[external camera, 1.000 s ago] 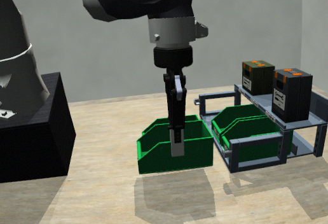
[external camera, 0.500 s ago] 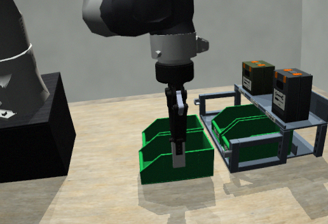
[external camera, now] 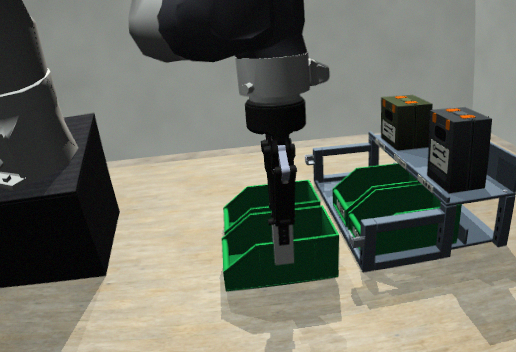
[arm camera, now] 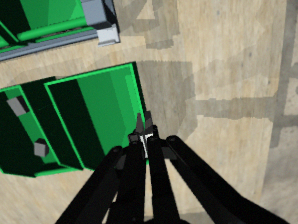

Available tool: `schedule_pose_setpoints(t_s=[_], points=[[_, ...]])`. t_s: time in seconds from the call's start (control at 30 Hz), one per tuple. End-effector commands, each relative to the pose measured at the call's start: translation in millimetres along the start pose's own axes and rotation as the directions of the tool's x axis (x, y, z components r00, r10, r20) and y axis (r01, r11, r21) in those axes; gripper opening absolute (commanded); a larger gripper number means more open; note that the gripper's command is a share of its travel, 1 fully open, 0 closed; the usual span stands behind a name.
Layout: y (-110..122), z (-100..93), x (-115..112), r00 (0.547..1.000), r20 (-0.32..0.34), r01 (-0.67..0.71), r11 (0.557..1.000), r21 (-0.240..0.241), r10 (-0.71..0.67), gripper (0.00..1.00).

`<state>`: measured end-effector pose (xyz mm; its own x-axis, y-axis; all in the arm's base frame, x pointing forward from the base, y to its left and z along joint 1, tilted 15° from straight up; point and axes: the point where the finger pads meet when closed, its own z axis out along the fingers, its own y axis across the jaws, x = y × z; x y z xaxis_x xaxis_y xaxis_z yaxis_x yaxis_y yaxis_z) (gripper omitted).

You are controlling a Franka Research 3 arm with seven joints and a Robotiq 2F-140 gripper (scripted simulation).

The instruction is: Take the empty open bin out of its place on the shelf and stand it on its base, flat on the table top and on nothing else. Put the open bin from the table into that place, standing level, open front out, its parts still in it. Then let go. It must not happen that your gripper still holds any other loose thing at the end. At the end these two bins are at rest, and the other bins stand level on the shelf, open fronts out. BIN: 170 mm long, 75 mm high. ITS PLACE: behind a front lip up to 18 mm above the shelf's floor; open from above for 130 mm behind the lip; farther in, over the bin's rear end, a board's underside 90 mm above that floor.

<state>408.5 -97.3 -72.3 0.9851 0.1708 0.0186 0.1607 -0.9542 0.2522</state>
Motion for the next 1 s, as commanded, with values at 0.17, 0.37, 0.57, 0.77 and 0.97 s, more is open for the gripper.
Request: schedule_pose_setpoints(t_s=[0.17, 0.37, 0.57, 0.77, 0.97], points=[[-0.7, -0.3, 2.8, 1.0, -0.007, -0.009, 1.0, 0.001, 0.009, 0.0], [-0.8, 0.1, 3.9, 1.0, -0.007, -0.009, 1.0, 0.001, 0.009, 0.0], [-1.0, 0.8, 5.5, 1.0, -0.007, -0.009, 1.0, 0.001, 0.009, 0.0], [-1.0, 0.9, 5.6, 1.0, -0.007, -0.009, 1.0, 0.001, 0.009, 0.0], [-1.0, 0.9, 5.6, 1.0, -0.007, -0.009, 1.0, 0.001, 0.009, 0.0]])
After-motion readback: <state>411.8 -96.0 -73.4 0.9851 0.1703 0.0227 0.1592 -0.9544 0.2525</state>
